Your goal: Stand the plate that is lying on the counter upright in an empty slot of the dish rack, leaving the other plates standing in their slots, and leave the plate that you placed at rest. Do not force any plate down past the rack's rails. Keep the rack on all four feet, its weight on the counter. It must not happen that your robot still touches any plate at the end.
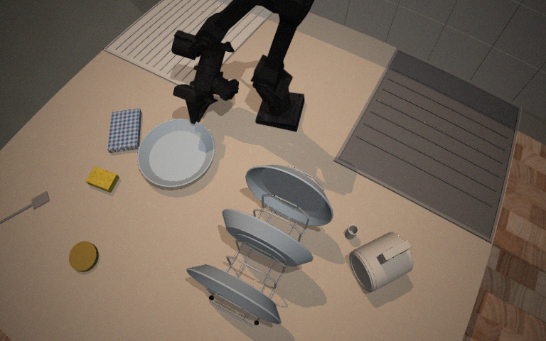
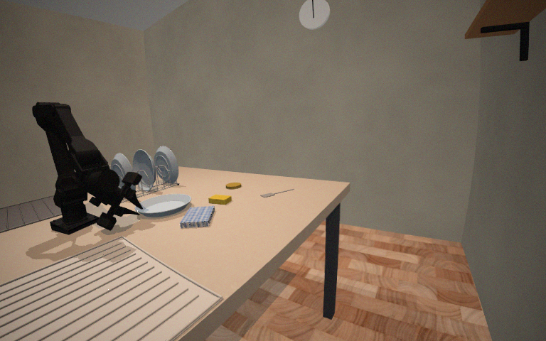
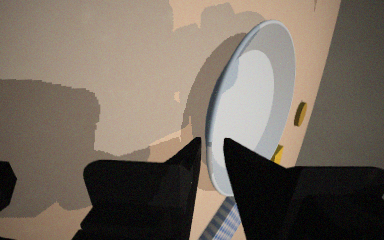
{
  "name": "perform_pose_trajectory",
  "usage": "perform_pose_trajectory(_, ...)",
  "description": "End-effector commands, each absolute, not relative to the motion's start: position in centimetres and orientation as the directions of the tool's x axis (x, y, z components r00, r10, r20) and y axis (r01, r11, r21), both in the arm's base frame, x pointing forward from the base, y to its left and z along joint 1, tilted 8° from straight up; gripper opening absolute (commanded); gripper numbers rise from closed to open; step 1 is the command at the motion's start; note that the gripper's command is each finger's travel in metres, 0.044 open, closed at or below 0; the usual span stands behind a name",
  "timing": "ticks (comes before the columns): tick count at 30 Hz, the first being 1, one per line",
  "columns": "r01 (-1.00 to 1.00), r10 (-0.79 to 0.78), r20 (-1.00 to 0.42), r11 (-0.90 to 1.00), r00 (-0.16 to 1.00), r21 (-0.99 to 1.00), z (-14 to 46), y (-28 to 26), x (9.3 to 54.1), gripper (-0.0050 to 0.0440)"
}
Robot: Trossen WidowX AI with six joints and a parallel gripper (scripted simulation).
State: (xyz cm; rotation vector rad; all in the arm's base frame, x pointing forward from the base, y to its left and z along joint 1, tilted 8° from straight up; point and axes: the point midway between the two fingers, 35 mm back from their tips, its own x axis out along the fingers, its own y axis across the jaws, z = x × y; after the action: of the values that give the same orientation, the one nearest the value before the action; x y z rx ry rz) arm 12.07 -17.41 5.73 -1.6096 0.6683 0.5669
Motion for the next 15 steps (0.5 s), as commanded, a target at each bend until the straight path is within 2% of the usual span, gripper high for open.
perform_pose_trajectory(1,-0.706,-0.104,-0.698,-0.087,0.708,-0.703,5.60,-17.40,12.06,0.0086)
perform_pose_trajectory(15,-0.706,-0.104,-0.698,-0.087,0.708,-0.703,5.46,-17.44,12.30,0.0086)
